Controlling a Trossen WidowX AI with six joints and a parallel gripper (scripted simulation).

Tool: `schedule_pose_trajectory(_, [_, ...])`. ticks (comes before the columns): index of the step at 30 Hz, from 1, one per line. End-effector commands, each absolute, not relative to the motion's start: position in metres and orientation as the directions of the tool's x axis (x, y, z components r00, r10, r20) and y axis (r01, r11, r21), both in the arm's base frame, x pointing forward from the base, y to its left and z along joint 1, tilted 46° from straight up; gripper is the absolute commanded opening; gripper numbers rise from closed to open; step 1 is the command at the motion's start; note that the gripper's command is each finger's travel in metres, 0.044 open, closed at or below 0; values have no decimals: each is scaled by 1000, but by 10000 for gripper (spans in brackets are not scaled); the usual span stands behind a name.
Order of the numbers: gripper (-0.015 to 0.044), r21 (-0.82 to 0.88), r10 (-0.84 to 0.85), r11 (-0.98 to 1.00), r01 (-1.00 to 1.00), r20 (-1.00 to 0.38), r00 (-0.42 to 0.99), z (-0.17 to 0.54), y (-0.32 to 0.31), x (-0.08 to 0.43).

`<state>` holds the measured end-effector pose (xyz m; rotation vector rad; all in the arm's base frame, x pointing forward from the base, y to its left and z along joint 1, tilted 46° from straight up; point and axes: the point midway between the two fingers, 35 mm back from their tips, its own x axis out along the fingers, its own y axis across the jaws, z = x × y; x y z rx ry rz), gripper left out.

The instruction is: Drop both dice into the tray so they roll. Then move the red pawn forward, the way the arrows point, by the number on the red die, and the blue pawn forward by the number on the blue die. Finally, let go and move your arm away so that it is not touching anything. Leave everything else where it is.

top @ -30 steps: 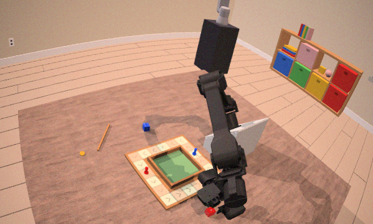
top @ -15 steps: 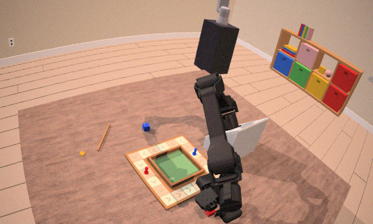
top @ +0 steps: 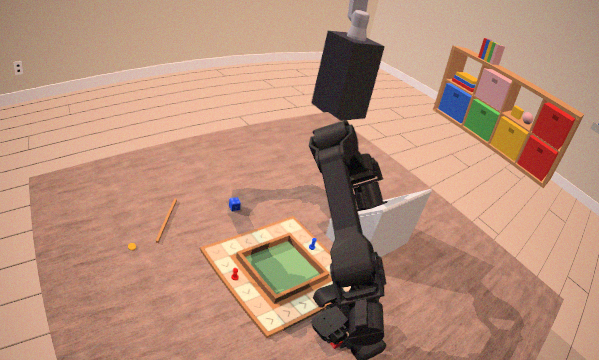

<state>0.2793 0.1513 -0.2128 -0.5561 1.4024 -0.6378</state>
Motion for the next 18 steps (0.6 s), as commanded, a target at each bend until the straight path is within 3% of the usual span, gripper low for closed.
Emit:
schedule_pose_trajectory(1, [111, -697, -701, 713, 74, -710, 62, -213, 151, 280])
schedule_pose_trajectory(6, [78, -697, -701, 713, 74, -710, 62, -213, 151, 280])
schedule_pose_trajectory(9, [0, -697, -701, 713, 74, -711, 62, -210, 154, 280])
schedule_pose_trajectory(18, [0, -694, -697, 717, 71, -714, 62, -157, 205, 279])
